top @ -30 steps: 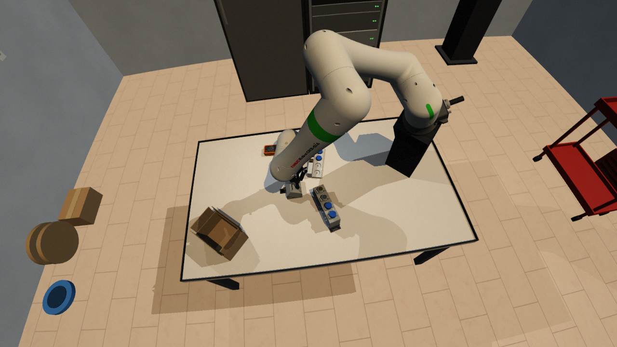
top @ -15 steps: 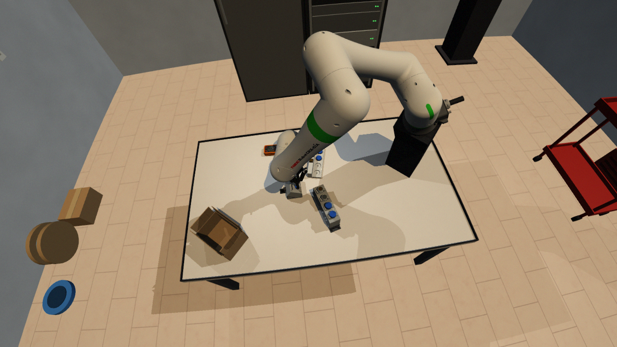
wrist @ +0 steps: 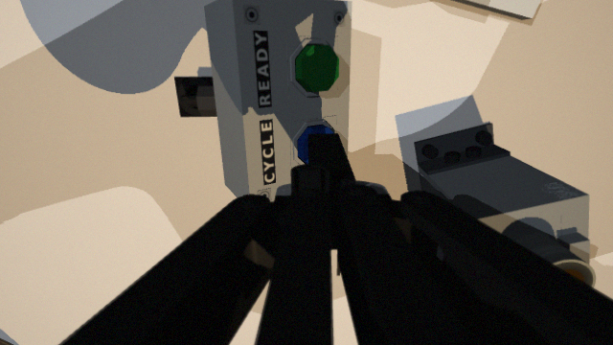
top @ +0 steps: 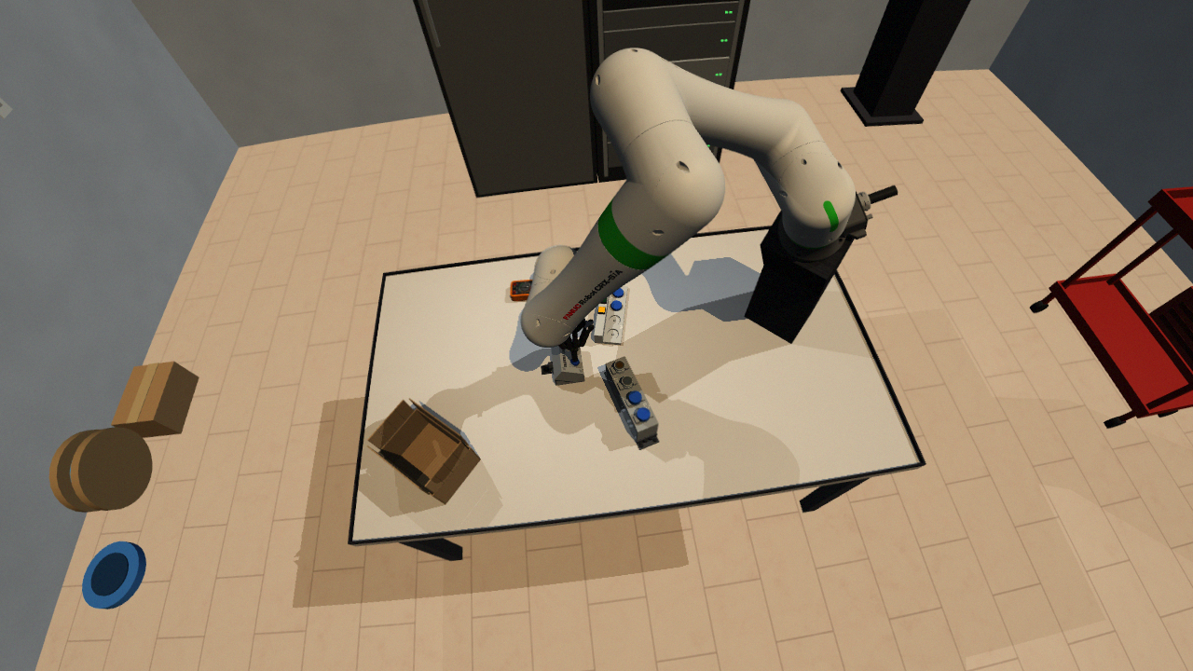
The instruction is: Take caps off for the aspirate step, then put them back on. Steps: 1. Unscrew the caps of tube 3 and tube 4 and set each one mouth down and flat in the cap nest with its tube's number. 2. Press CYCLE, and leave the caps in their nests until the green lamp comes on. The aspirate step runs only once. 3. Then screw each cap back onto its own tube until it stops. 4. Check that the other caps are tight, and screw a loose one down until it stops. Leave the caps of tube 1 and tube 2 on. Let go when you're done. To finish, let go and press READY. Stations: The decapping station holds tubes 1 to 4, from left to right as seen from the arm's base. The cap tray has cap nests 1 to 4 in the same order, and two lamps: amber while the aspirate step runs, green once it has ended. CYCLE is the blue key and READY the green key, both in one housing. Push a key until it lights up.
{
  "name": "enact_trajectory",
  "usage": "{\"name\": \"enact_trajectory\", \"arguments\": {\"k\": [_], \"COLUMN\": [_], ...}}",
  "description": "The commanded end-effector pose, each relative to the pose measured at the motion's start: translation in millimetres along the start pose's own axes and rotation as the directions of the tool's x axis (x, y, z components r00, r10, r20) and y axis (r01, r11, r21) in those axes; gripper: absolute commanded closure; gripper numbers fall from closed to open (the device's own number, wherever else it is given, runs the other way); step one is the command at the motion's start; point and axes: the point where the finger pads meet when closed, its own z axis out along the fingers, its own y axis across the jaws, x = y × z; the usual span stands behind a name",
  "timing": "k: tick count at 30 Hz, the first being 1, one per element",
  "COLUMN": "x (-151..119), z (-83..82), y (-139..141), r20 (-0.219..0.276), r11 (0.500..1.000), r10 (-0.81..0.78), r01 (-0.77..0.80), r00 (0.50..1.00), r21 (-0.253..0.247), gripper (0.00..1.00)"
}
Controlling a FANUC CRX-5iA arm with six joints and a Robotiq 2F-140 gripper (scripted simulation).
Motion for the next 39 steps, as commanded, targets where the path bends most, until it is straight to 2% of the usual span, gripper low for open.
{"name": "enact_trajectory", "arguments": {"k": [1, 8, 9, 12, 15, 20, 22, 23, 29, 37, 39], "x": [0, 0, 8, 29, 37, 56, 56, 64, 86, 112, 112], "z": [-9.4, -9.4, -8.6, -6.1, -5.1, -3.0, -3.0, -2.1, 0.4, 3.5, 3.5], "y": [-1, -1, 2, 12, 16, 24, 24, 28, 38, 50, 50], "r20": [0.000, 0.000, 0.000, -0.001, -0.002, -0.004, -0.004, -0.001, -0.004, -0.003, -0.003], "r11": [1.000, 1.000, 0.997, 0.956, 0.925, 0.827, 0.827, 0.764, 0.601, 0.345, 0.345], "r10": [0.000, 0.000, -0.083, -0.292, -0.380, -0.563, -0.563, -0.645, -0.799, -0.939, -0.939], "r01": [0.000, 0.000, 0.083, 0.292, 0.380, 0.563, 0.563, 0.645, 0.799, 0.939, 0.939], "r00": [1.000, 1.000, 0.997, 0.956, 0.925, 0.827, 0.827, 0.764, 0.601, 0.345, 0.345], "r21": [0.002, 0.002, 0.002, 0.002, 0.001, -0.001, -0.001, 0.001, -0.004, -0.006, -0.006], "gripper": [0.90, 0.90, 0.00, 0.00, 0.00, 0.00, 0.00, 0.00, 0.00, 0.00, 0.00]}}
